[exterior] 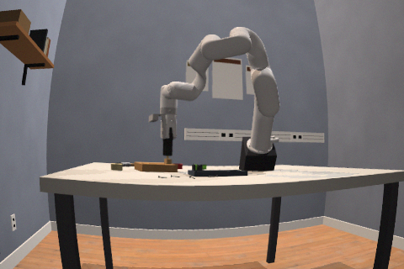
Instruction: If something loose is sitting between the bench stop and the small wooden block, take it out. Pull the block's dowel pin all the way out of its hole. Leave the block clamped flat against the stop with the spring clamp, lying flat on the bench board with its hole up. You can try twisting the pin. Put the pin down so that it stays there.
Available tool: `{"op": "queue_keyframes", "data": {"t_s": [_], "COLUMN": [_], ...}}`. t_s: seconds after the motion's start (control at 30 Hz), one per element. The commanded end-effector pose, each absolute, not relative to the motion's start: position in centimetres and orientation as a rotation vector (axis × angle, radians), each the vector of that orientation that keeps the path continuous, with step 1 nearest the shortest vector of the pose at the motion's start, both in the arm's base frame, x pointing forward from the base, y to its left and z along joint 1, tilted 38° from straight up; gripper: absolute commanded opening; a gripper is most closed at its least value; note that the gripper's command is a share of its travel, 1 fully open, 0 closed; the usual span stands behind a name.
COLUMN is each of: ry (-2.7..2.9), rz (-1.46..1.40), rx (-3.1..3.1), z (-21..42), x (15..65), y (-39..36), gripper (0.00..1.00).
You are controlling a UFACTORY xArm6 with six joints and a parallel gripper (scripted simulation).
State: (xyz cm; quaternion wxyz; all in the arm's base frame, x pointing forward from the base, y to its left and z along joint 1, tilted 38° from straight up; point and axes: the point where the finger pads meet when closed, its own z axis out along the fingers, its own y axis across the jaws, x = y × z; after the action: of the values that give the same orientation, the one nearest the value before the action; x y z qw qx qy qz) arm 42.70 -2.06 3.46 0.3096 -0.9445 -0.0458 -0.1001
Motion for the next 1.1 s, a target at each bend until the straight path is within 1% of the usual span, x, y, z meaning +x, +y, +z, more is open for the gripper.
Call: {"op": "queue_keyframes", "data": {"t_s": [0.0,1.07], "ry": [-0.121,-0.121], "rz": [-0.268,-0.268], "rx": [-2.496,-2.496], "z": [3.8,6.4], "x": [42.7,42.2], "y": [-2.4,-4.3], "gripper": [0.28,0.28]}}
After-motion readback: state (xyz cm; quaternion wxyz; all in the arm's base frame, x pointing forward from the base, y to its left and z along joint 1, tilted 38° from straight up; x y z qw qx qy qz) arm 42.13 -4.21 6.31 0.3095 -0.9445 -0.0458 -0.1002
